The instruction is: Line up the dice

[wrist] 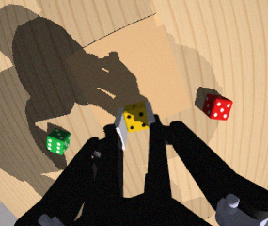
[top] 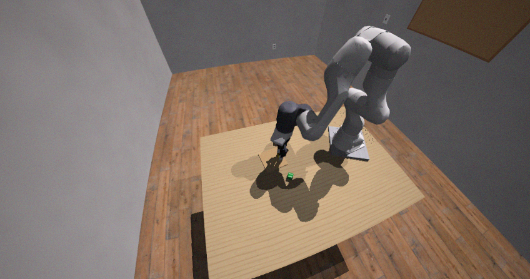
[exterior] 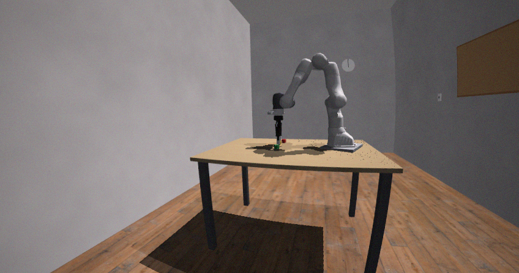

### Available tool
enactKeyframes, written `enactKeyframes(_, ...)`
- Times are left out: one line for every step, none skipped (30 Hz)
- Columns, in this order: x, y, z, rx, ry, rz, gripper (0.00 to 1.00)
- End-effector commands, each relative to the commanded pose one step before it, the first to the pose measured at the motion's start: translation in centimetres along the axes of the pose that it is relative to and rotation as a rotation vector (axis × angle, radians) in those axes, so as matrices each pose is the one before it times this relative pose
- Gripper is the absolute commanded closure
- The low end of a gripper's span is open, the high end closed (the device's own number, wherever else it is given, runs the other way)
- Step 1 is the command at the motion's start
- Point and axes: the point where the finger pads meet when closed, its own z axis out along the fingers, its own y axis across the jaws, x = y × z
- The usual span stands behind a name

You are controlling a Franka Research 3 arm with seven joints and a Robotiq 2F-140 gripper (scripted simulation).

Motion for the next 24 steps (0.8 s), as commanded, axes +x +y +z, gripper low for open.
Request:
enactKeyframes(0.079,-0.035,0.007,0.00152,0.00077,-0.00017,0.84)
enactKeyframes(0.0,0.0,0.001,0.0,0.0,0.0,0.84)
enactKeyframes(0.0,0.0,0.003,0.0,0.0,0.0,0.84)
enactKeyframes(0.0,0.0,0.006,0.0,0.0,0.0,0.84)
enactKeyframes(0.0,0.0,0.009,0.0,0.0,0.0,0.84)
enactKeyframes(0.0,0.0,0.012,0.0,0.0,0.0,0.84)
enactKeyframes(0.0,0.0,0.015,0.0,0.0,0.0,0.84)
enactKeyframes(0.0,0.0,0.017,0.0,0.0,0.0,0.84)
enactKeyframes(0.0,0.0,0.02,0.0,0.0,0.0,0.84)
enactKeyframes(0.0,0.0,0.022,0.0,0.0,0.0,0.84)
enactKeyframes(0.0,0.0,0.023,0.0,0.0,0.0,0.84)
enactKeyframes(0.0,0.0,0.0,0.0,0.0,0.0,0.84)
enactKeyframes(0.0,0.0,0.0,0.0,0.0,0.0,0.84)
enactKeyframes(0.0,0.0,0.024,0.0,0.0,0.0,0.84)
enactKeyframes(0.0,0.0,0.024,0.0,0.0,0.0,0.84)
enactKeyframes(0.0,0.0,0.023,0.0,0.0,0.0,0.84)
enactKeyframes(0.0,0.0,0.022,0.0,0.0,0.0,0.84)
enactKeyframes(0.0,0.0,0.02,0.0,0.0,0.0,0.84)
enactKeyframes(0.0,0.0,0.018,0.0,0.0,0.0,0.84)
enactKeyframes(0.0,0.0,0.015,0.0,0.0,0.0,0.84)
enactKeyframes(0.0,0.0,0.012,0.0,0.0,0.0,0.84)
enactKeyframes(0.0,0.0,0.009,0.0,0.0,0.0,0.84)
enactKeyframes(0.0,0.0,0.006,0.0,0.0,0.0,0.84)
enactKeyframes(0.0,0.0,0.003,0.0,0.0,0.0,0.84)
